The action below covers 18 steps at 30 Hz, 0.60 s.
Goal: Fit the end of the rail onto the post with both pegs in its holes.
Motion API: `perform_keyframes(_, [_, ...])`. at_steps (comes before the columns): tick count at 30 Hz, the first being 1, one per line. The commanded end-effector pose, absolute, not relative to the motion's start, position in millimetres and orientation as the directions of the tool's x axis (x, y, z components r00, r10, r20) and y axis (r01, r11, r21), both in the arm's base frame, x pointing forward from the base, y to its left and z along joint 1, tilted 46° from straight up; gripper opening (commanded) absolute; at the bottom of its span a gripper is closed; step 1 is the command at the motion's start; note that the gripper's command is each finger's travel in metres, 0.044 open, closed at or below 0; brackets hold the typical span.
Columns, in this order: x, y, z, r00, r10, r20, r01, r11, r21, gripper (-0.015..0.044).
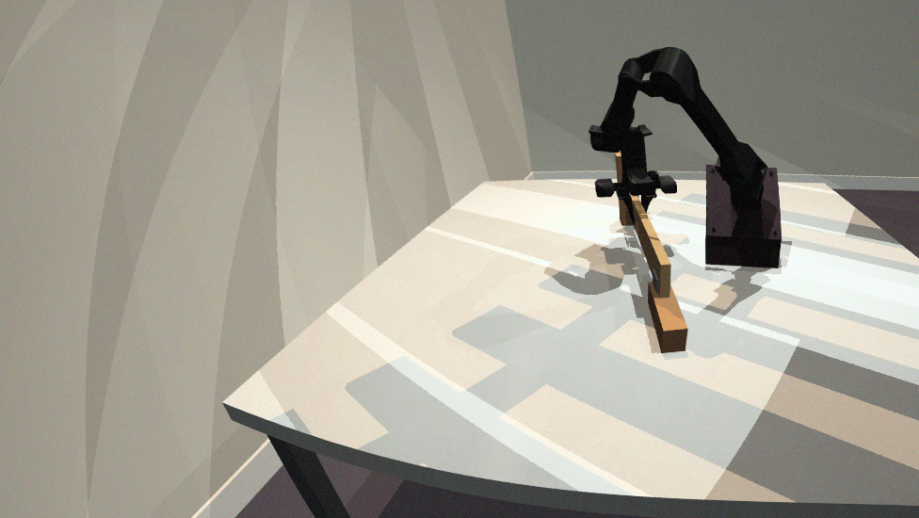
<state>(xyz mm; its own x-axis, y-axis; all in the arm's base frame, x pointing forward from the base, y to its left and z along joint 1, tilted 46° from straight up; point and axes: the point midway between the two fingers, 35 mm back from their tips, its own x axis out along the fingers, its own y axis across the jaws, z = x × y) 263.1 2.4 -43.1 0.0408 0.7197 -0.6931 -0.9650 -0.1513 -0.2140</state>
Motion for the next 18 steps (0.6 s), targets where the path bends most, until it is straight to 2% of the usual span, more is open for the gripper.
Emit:
perform_keyframes(1, [264.5,-1.4,-43.8,0.049,0.717,-0.696,-0.965,-0.146,-0.219,0.0])
perform_keyframes(18, [265.5,-4.3,-46.5,0.049,0.717,-0.696,-0.965,-0.146,-0.219,0.0])
